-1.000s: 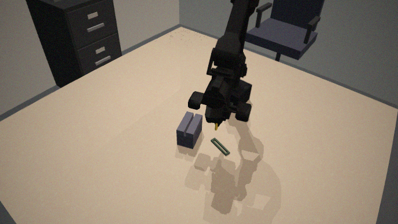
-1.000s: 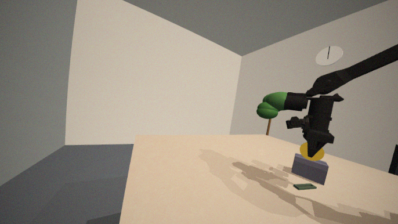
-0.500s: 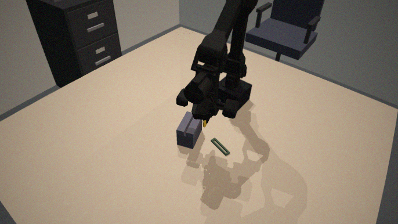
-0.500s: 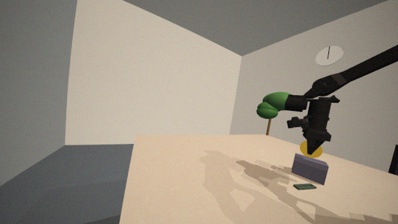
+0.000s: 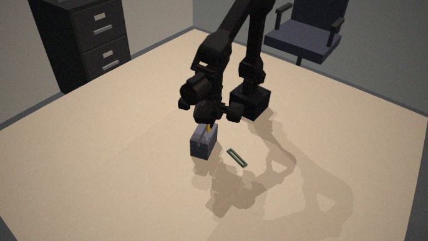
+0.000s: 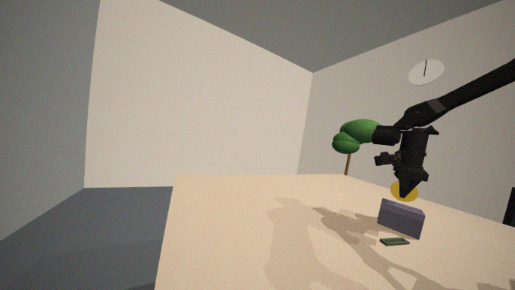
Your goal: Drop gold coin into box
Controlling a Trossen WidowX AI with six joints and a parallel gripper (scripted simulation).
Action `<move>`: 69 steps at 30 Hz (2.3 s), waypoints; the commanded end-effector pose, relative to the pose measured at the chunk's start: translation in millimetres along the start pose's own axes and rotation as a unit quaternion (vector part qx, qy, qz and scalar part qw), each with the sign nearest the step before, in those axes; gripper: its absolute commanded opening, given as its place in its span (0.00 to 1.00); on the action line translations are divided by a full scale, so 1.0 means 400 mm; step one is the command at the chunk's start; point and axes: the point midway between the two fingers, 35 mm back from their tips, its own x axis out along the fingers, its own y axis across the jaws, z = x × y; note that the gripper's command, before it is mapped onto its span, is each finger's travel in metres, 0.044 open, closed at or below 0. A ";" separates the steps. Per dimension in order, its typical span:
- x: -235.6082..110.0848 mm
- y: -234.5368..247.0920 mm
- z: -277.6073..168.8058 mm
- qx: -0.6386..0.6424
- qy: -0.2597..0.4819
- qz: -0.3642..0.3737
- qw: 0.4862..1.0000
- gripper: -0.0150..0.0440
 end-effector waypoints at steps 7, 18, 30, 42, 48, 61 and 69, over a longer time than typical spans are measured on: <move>-0.001 -0.056 -0.013 -0.002 -0.001 0.000 1.000 0.25; 0.000 -0.049 -0.013 0.000 0.000 0.000 1.000 0.25; -0.002 -0.059 -0.012 -0.003 0.001 0.000 1.000 0.26; 0.006 -0.056 -0.014 -0.001 0.001 0.000 1.000 0.25; 0.010 -0.055 -0.018 -0.001 0.001 0.000 1.000 0.25; 0.019 -0.054 -0.020 0.000 0.001 0.000 1.000 0.25; 0.024 -0.055 -0.019 0.000 0.001 0.000 1.000 0.25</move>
